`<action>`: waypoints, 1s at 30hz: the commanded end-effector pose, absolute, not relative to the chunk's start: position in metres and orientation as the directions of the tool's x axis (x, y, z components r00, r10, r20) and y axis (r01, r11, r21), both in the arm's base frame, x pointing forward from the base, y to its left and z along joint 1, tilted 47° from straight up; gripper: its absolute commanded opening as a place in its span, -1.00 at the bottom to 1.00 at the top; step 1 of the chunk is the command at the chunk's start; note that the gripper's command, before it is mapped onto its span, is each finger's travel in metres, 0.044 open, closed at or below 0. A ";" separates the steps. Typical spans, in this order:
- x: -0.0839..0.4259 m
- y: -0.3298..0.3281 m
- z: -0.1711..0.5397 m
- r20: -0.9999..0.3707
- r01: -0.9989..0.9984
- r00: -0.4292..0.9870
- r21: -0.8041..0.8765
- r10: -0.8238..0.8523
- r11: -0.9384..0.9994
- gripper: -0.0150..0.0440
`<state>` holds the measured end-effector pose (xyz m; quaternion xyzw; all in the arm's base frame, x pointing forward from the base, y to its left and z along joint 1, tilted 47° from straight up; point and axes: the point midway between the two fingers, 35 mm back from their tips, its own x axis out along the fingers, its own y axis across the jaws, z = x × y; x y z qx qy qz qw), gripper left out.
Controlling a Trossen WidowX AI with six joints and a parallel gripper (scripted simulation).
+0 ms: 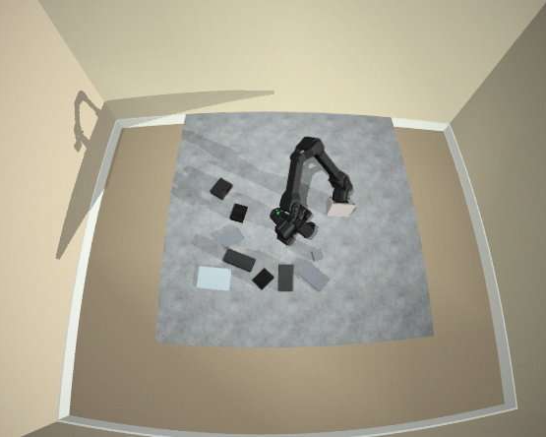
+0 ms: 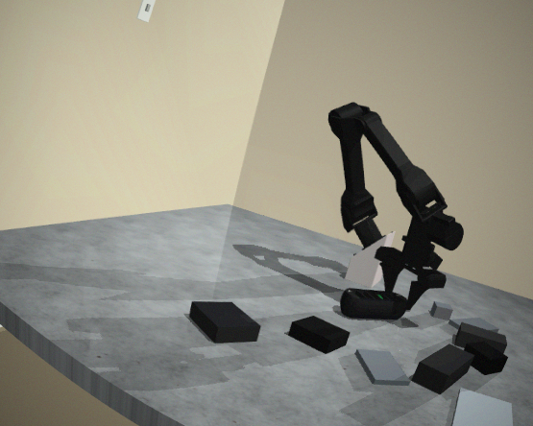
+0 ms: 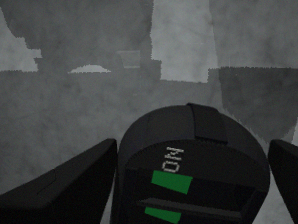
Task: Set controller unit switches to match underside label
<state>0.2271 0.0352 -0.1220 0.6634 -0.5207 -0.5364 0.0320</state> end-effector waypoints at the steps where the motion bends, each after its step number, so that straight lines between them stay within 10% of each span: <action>1: 0.236 0.040 -0.127 -0.687 -0.665 -0.100 0.585 -0.720 -0.465 -0.49; 30: 0.239 0.042 -0.130 -0.687 -0.665 -0.100 0.584 -0.720 -0.465 -0.49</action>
